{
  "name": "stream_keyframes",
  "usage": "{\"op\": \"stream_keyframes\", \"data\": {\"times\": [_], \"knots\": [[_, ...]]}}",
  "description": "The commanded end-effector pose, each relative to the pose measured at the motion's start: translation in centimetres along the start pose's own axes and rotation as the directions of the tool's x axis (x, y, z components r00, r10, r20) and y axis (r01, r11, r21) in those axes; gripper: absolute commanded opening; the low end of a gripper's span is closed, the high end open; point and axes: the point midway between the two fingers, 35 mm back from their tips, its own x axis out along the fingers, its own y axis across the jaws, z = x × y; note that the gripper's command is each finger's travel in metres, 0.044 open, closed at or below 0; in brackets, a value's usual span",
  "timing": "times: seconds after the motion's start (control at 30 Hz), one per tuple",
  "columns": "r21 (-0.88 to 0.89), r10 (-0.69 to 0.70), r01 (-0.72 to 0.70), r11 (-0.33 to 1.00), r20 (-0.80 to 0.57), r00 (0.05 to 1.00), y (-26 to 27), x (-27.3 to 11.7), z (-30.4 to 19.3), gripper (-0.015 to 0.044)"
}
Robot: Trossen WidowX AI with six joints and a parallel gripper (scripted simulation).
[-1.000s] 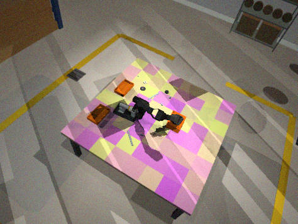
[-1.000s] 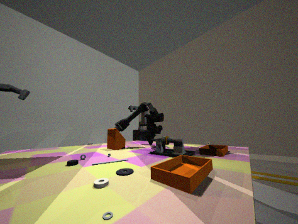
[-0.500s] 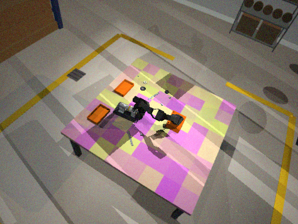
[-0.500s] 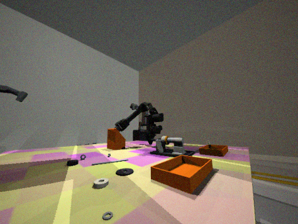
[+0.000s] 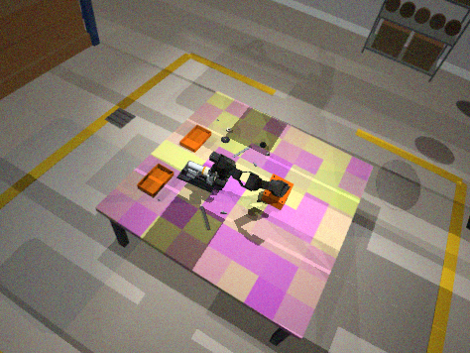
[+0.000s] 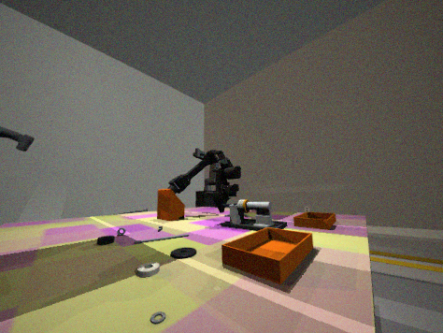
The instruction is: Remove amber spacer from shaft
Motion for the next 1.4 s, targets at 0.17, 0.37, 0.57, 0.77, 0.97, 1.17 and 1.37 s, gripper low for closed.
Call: {"op": "stream_keyframes", "data": {"times": [0.17, 0.37, 0.57, 0.77, 0.97, 1.17, 1.37], "knots": [[-0.002, 0.001, -0.001, 1.0, -0.001, 1.0, 0.02, -0.02, -0.13, 0.0], [-0.002, 0.001, -0.001, 1.0, -0.001, 1.0, 0.02, -0.02, -0.18, 0.0], [-0.002, 0.001, -0.001, 1.0, -0.001, 1.0, 0.02, -0.02, -0.24, 0.0], [-0.002, 0.001, -0.001, 1.0, -0.001, 1.0, 0.02, -0.02, -0.29, 0.0], [-0.002, 0.001, -0.001, 1.0, -0.001, 1.0, 0.02, -0.02, -0.35, 0.0], [-0.002, 0.001, -0.001, 1.0, -0.001, 1.0, 0.02, -0.02, -0.4, 0.0], [-0.002, 0.001, -0.001, 1.0, -0.001, 1.0, 0.02, -0.02, -0.45, 0.0]]}}
